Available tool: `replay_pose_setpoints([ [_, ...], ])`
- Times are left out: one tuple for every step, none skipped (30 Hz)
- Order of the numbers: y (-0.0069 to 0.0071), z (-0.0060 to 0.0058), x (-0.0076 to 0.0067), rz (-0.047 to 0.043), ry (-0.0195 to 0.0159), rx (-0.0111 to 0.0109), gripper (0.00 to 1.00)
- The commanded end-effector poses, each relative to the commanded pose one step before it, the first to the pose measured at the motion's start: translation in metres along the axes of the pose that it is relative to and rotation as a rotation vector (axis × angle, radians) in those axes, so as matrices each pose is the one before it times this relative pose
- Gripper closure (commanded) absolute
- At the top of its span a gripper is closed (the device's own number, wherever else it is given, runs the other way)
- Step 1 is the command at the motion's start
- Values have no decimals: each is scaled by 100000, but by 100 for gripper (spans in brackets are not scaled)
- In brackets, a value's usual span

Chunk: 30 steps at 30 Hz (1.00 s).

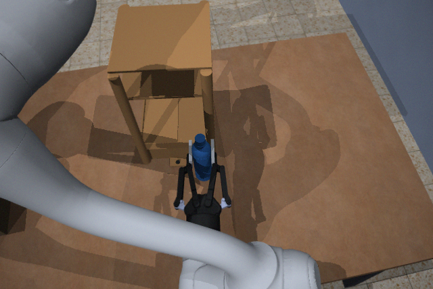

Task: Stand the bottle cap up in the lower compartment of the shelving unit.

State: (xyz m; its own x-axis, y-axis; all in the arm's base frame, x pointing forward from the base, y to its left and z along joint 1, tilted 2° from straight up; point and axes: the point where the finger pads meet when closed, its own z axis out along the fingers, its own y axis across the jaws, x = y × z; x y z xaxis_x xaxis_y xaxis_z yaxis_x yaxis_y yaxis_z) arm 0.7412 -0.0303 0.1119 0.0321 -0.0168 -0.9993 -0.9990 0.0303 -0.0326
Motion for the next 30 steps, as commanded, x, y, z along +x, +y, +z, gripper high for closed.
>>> replay_pose_setpoints([
  [194, 0, -24, -35, -5, 4, 100],
  [199, 0, 0, 0, 0, 0, 100],
  [214, 0, 0, 0, 0, 0, 100],
  [229, 0, 0, 0, 0, 0, 100],
  [242, 0, 0, 0, 0, 0, 100],
  [255, 0, 0, 0, 0, 0, 100],
  [267, 0, 0, 0, 0, 0, 100],
  [277, 0, 0, 0, 0, 0, 100],
  [286, 0, 0, 0, 0, 0, 100],
  [293, 0, 0, 0, 0, 0, 100],
  [300, 0, 0, 0, 0, 0, 100],
  [304, 0, 0, 0, 0, 0, 100],
  [307, 0, 0, 0, 0, 0, 100],
  [308, 0, 0, 0, 0, 0, 100],
  [307, 0, 0, 0, 0, 0, 100],
  [305, 0, 0, 0, 0, 0, 100],
  [0, 0, 0, 0, 0, 0, 100],
  [0, 0, 0, 0, 0, 0, 100],
  [301, 0, 0, 0, 0, 0, 100],
  [295, 0, 0, 0, 0, 0, 100],
  [288, 0, 0, 0, 0, 0, 100],
  [279, 0, 0, 0, 0, 0, 100],
  [269, 0, 0, 0, 0, 0, 100],
  [256, 0, 0, 0, 0, 0, 100],
  [243, 0, 0, 0, 0, 0, 100],
  [229, 0, 0, 0, 0, 0, 100],
  [214, 0, 0, 0, 0, 0, 100],
  [197, 0, 0, 0, 0, 0, 100],
  [180, 0, 0, 0, 0, 0, 100],
  [162, 0, 0, 0, 0, 0, 100],
])
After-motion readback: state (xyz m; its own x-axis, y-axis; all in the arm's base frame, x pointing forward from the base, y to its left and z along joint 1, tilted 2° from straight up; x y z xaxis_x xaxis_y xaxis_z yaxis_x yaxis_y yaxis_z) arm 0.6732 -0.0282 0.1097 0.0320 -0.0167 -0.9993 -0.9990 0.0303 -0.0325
